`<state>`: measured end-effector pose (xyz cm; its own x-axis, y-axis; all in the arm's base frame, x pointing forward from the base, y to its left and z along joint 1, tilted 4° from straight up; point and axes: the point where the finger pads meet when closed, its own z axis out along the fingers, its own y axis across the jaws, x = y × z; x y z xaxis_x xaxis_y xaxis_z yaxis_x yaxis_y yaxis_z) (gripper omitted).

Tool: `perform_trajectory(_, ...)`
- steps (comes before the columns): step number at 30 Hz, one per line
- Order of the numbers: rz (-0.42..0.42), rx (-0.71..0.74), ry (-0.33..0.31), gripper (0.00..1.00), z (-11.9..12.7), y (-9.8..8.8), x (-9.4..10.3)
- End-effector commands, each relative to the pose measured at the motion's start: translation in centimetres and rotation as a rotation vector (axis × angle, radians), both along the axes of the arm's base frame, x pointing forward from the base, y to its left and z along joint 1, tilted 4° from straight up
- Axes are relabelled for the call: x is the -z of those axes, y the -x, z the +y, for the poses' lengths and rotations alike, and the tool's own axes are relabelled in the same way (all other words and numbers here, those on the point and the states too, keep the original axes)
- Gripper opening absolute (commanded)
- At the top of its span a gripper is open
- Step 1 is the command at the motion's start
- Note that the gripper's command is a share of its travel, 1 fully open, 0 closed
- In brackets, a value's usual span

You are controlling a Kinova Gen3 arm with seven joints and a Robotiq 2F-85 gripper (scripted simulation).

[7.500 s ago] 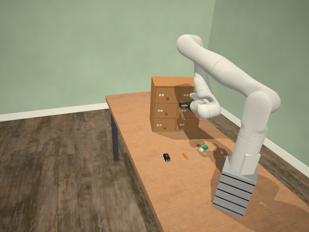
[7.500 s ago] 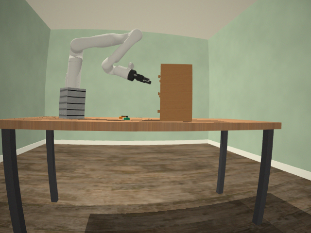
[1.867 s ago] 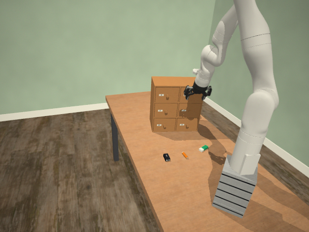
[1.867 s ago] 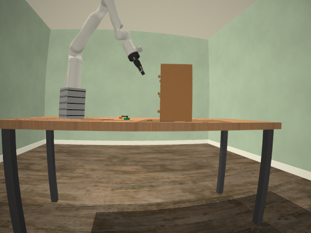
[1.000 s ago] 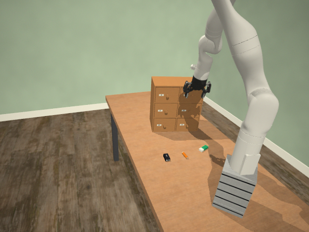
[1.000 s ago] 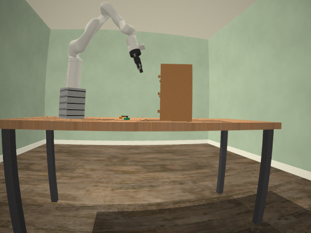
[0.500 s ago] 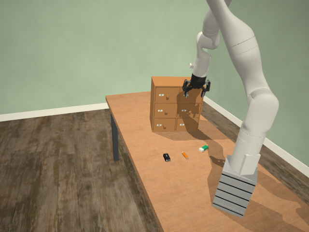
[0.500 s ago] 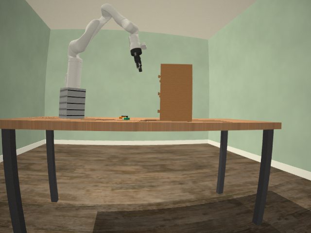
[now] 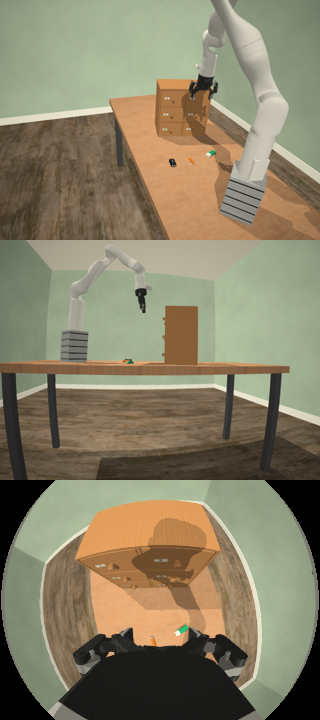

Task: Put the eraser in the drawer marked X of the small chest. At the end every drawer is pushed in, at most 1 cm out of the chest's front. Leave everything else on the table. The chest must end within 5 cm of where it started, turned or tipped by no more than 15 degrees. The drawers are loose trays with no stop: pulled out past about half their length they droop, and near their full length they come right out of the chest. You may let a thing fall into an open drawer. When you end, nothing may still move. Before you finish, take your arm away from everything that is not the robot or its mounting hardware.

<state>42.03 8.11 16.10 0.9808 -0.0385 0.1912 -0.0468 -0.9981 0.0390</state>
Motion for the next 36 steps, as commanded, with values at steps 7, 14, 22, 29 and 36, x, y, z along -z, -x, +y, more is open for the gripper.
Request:
perform_trajectory(7,0.038,0.003,-0.001,1.0,-0.08,0.05,-0.41)
perform_trajectory(14,0.06,0.004,-0.002,1.0,-0.07,0.2,-0.57)
perform_trajectory(22,0.088,0.005,-0.003,1.0,-0.05,0.4,-0.79)
perform_trajectory(29,0.104,0.006,-0.004,1.0,-0.04,0.51,-0.91)
perform_trajectory(36,0.116,0.007,-0.004,1.0,-0.03,0.6,-1.01)
